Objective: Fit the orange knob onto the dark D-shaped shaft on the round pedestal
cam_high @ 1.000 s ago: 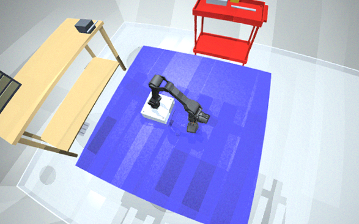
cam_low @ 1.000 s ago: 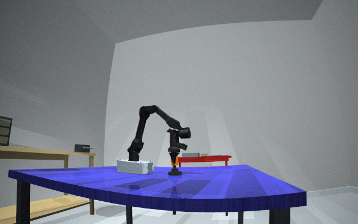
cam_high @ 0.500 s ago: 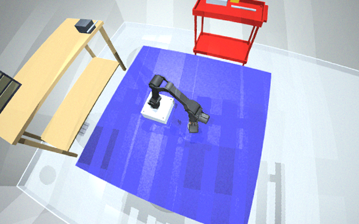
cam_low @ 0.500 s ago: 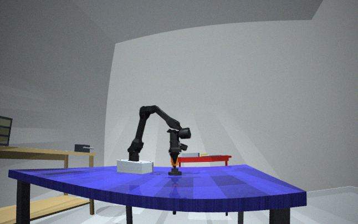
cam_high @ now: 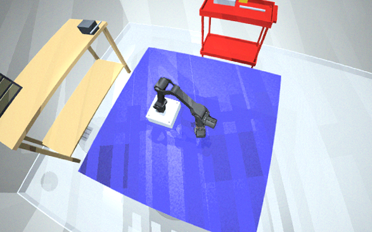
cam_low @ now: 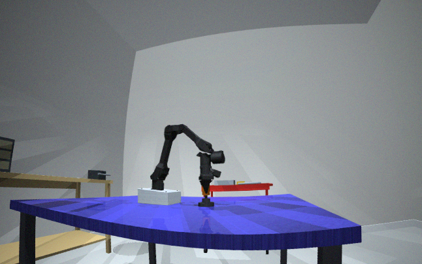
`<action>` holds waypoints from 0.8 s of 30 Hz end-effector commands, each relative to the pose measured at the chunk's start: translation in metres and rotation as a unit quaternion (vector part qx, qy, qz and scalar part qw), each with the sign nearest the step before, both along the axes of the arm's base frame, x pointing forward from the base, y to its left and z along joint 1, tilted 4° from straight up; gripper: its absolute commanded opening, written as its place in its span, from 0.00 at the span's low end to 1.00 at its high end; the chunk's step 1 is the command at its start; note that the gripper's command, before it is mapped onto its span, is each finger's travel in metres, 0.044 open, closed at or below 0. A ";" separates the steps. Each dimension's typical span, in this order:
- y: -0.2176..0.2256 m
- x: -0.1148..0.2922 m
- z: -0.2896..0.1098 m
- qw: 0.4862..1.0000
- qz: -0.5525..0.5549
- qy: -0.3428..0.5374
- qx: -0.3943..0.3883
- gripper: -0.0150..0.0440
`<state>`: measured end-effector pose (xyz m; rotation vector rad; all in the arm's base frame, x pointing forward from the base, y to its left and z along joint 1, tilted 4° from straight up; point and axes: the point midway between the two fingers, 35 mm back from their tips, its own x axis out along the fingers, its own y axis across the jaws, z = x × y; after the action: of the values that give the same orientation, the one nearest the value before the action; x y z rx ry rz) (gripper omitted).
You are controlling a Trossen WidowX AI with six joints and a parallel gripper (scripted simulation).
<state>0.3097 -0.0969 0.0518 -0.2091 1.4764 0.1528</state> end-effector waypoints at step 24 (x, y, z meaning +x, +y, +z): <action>0.000 0.001 0.002 0.994 0.106 0.003 -0.009 0.25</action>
<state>0.3099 -0.0968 0.0551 -0.3377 1.4655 0.2713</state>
